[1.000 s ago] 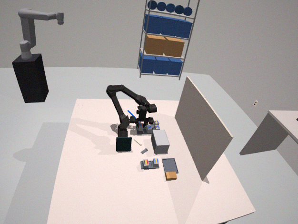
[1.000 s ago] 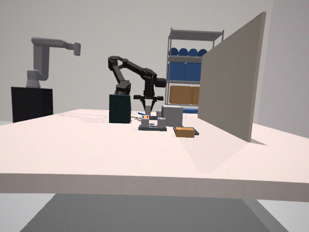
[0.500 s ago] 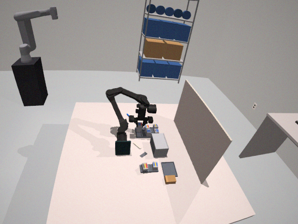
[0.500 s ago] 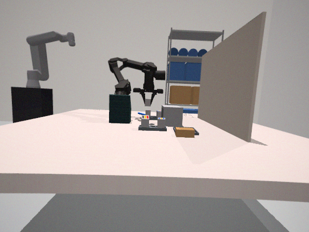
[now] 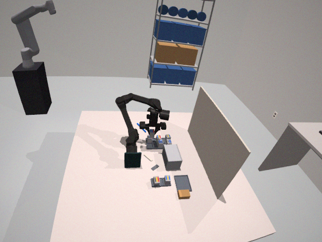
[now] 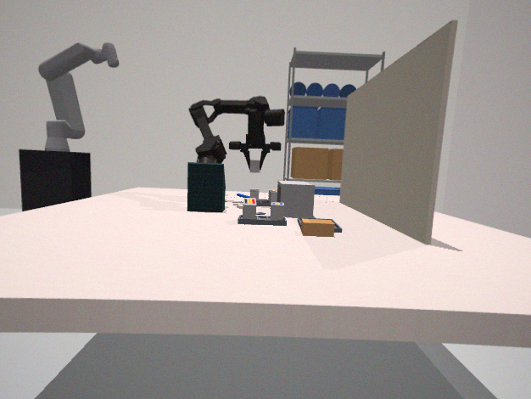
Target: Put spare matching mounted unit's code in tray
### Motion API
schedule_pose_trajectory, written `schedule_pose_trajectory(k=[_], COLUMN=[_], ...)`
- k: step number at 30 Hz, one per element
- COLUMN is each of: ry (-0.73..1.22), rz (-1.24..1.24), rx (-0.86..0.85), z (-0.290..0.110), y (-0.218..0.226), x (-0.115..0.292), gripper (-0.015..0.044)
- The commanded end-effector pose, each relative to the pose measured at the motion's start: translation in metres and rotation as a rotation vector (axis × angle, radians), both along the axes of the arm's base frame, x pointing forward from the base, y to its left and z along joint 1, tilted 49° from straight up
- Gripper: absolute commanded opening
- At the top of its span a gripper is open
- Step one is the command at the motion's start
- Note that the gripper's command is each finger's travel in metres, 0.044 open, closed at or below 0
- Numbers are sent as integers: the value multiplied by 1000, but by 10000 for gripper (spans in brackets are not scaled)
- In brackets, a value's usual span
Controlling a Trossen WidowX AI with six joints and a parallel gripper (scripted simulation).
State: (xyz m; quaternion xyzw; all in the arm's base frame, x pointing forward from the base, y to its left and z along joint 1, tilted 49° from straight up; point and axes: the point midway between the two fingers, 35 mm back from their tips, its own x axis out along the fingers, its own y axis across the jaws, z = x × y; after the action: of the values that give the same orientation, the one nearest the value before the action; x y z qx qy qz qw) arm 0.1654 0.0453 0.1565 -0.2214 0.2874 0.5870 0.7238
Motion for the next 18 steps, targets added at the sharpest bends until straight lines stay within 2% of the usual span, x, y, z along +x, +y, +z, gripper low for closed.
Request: schedule_pose_trajectory(k=[1,6,18], ry=[-9,-12,1], rz=[-2,-3,-12], rx=[-5,-5,-14], z=[8,12,8], y=[-11,-16,-51], x=[-1,0,35], gripper=[0,0,0])
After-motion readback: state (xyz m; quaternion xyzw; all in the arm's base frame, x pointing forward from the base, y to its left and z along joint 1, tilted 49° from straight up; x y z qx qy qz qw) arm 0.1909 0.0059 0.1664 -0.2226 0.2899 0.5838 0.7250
